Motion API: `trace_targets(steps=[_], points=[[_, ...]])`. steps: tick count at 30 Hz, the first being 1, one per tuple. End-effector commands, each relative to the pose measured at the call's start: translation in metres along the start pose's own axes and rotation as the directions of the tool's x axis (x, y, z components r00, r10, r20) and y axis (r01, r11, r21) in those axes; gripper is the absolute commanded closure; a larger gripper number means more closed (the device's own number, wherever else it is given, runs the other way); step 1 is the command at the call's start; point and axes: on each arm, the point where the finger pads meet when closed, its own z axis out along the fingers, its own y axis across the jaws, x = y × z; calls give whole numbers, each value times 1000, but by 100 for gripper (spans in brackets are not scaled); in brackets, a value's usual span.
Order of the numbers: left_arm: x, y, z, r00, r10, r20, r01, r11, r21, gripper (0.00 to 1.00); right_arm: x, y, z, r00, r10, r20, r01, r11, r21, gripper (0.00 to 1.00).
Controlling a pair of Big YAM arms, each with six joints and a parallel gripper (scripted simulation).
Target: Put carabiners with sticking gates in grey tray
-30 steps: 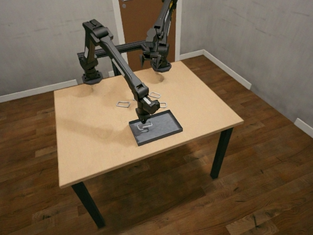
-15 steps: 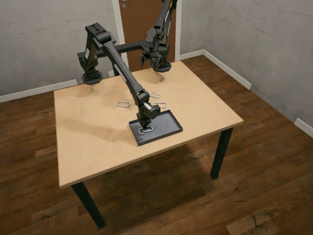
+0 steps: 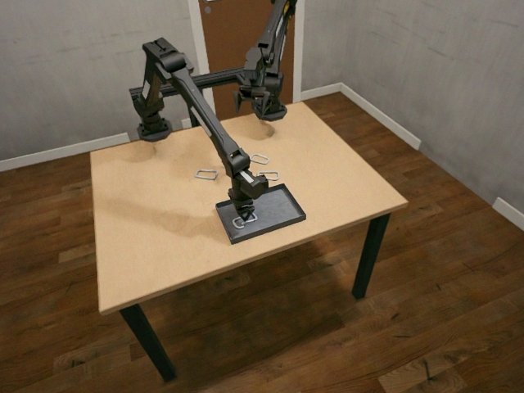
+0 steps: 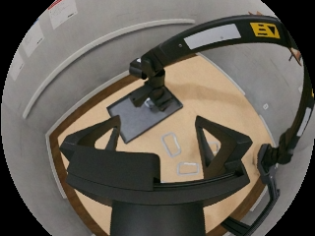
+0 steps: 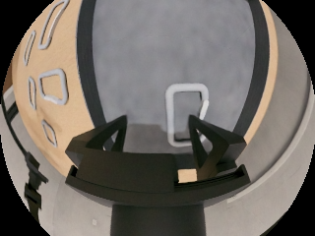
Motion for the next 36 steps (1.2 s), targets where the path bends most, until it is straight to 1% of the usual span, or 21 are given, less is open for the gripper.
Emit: trace_targets(steps=[1, 6, 8, 11, 12, 14, 16, 17, 19, 20, 21, 22, 24, 25, 29, 30, 31, 33, 36], points=[[-3, 1, 0, 1000, -14, 6, 14, 1000, -3, 0, -13, -8, -29, 1000, 0, 28, -2, 998, 59, 18], [-3, 1, 0, 1000, -14, 6, 14, 1000, -3, 0, -18, -13, -43, 999, 0, 40, -4, 996, 86, 18], [-3, 1, 0, 1000, -14, 6, 14, 1000, -3, 0, -16, -4, -41, 999, 0, 36, -3, 997, 77, 18], [-3, 1, 0, 1000, -14, 6, 14, 1000, -3, 0, -15, -13, -52, 999, 9, 46, -13, 995, 100, 18], [-3, 1, 0, 1000, -14, 6, 14, 1000, -3, 0, -24, -16, -59, 999, 1, 50, -6, 994, 107, 18], [-3, 1, 0, 1000, -14, 6, 14, 1000, -3, 0, -26, -16, -65, 999, 0, 52, -6, 994, 110, 18], [-3, 1, 0, 1000, -14, 6, 14, 1000, -3, 0, -26, -16, -65, 999, 0, 52, -6, 994, 110, 18], [-3, 1, 0, 1000, -14, 6, 14, 1000, -3, 0, -19, -17, -68, 999, 6, 48, -11, 995, 102, 18], [-3, 1, 0, 1000, -14, 6, 14, 1000, -3, 0, -18, -16, -73, 999, 5, 47, -10, 995, 102, 18], [-3, 1, 0, 1000, -14, 6, 14, 1000, -3, 0, -7, -10, -67, 999, 12, 38, -15, 996, 83, 18], [-3, 1, 0, 1000, -14, 6, 14, 1000, -3, 0, -8, -9, -67, 999, 9, 38, -12, 996, 83, 18], [-3, 1, 0, 1000, -14, 6, 14, 1000, -3, 0, -9, -18, -62, 999, 8, 36, -11, 997, 82, 18], [-3, 1, 0, 1000, -14, 6, 14, 1000, -3, 0, -9, -27, -71, 999, 2, 34, -5, 997, 83, 18], [-3, 1, 0, 1000, -14, 6, 14, 1000, -3, 0, -10, -31, -92, 999, 2, 42, -6, 994, 105, 18], [-3, 1, 0, 1000, -14, 6, 14, 1000, -3, 0, -19, -25, -118, 999, -6, 44, 1, 994, 105, 18], [-3, 1, 0, 1000, -14, 6, 14, 1000, -3, 0, -10, -12, -94, 1000, -8, 24, 6, 998, 57, 18], [-3, 1, 0, 1000, -14, 6, 14, 1000, -3, 0, -3, -14, -89, 1000, -1, 24, 0, 998, 56, 18], [-3, 1, 0, 1000, -14, 6, 14, 1000, -3, 0, -3, -14, -89, 1000, -1, 24, 0, 998, 56, 18], [-3, 1, 0, 1000, -14, 6, 14, 1000, -3, 0, 3, -8, -76, 1000, 1, 16, -2, 999, 36, 18]])
